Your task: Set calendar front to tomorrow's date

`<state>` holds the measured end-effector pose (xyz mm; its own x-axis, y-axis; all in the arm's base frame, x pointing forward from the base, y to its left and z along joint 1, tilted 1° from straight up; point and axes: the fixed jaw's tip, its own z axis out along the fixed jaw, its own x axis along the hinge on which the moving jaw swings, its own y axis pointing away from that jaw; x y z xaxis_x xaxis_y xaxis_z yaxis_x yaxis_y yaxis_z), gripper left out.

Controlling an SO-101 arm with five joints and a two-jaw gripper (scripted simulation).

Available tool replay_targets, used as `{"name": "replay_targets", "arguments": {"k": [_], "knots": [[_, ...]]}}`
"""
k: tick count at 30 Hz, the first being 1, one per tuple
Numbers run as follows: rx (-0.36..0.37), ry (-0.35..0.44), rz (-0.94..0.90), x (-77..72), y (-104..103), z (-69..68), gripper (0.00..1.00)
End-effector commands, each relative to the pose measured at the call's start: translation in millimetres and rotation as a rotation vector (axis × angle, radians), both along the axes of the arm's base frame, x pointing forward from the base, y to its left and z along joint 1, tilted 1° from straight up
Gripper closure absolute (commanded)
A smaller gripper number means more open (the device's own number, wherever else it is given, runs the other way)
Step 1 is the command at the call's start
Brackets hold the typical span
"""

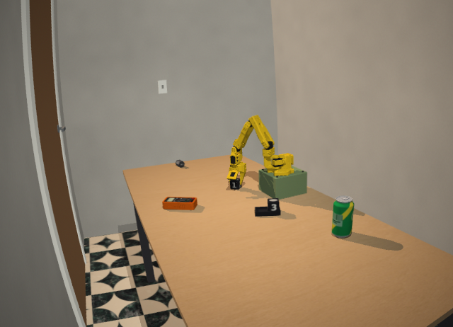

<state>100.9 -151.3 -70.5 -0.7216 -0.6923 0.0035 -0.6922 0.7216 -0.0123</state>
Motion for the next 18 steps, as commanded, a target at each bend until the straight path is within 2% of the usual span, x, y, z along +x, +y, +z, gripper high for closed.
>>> {"name": "replay_targets", "arguments": {"k": [1, 18], "knots": [[0.017, 0.01, 0.0, -1.3, 2.5, -2.2, 0.77], [0.017, 0.01, 0.0, -1.3, 2.5, -2.2, 0.98]]}}
